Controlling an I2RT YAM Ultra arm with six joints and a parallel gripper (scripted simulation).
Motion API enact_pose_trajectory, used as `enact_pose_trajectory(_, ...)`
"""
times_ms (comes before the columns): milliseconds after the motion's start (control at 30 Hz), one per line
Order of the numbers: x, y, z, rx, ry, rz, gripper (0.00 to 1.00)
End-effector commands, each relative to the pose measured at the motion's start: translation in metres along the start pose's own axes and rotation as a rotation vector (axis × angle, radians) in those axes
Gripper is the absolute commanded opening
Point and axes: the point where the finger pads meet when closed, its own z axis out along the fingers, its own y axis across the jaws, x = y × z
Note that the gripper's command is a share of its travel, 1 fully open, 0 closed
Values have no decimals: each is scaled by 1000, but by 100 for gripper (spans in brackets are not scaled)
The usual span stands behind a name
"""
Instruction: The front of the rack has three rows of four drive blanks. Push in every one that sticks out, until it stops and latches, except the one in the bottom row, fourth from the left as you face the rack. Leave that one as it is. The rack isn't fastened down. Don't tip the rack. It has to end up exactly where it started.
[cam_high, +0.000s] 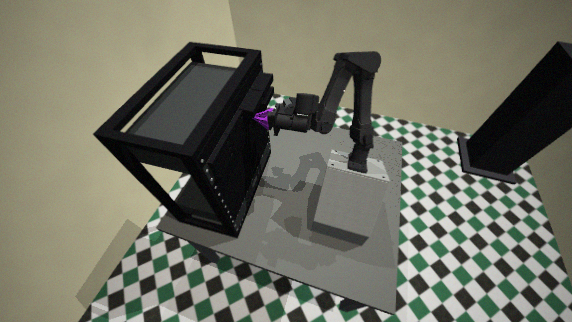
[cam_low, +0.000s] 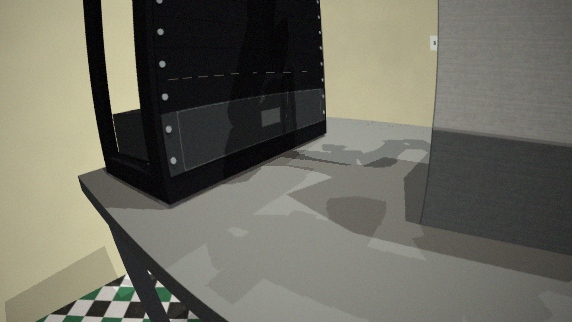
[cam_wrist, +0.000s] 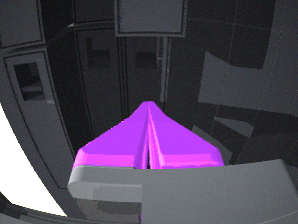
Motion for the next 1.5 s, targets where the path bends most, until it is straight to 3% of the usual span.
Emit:
enact_pose_trajectory(0, -1, 26, 10, -55, 2, 18, 0)
enact_pose_trajectory(233, -5, 24, 17, -48, -2, 16, 0)
enact_pose_trajectory(1233, -5, 25, 17, -49, -3, 16, 0)
enact_pose_trajectory(1400, -5, 39, 0, -88, -5, 39, 0)
enact_pose_trajectory(1433, -3, 22, -13, -52, 4, 16, 0)
enact_pose_trajectory(1467, -3, 21, -20, -52, 4, 16, 0)
